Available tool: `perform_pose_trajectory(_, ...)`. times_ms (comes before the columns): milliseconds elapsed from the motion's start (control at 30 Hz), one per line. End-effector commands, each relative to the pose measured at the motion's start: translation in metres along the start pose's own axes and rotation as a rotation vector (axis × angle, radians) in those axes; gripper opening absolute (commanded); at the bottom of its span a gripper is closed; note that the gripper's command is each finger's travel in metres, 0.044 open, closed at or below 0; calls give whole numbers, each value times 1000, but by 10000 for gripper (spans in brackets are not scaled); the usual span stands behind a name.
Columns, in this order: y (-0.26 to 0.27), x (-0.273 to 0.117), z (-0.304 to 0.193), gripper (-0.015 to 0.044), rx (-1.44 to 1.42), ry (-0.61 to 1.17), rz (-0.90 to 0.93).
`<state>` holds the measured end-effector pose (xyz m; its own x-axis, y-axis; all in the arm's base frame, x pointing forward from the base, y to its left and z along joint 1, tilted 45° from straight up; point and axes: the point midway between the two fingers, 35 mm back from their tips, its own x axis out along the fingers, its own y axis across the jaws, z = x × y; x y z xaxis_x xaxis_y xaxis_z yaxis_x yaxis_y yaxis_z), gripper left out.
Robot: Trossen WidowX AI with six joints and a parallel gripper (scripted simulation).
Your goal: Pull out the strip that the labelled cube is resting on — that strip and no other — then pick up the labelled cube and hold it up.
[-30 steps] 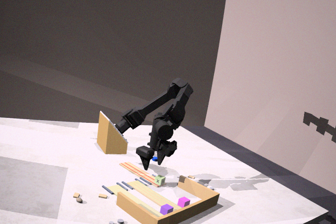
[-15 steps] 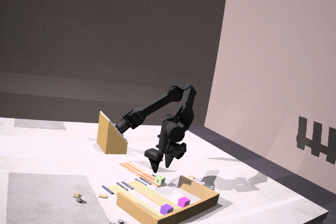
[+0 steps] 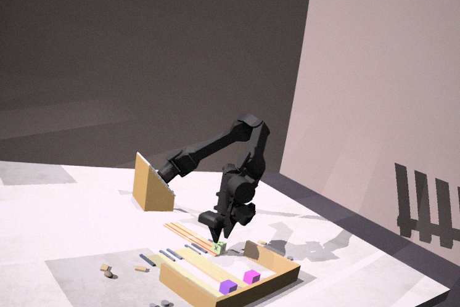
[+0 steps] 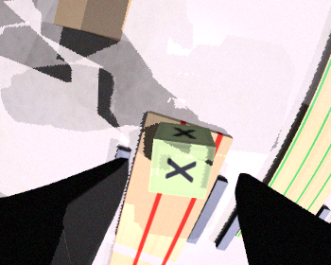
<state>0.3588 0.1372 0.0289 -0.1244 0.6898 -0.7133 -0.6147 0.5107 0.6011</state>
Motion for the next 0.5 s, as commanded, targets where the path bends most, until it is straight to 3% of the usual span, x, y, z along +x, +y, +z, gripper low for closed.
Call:
perform_pose_trajectory(0,0,7,-2,250,10,0,6)
perform_pose_trajectory(467,1,29,-2,250,10,-1,8)
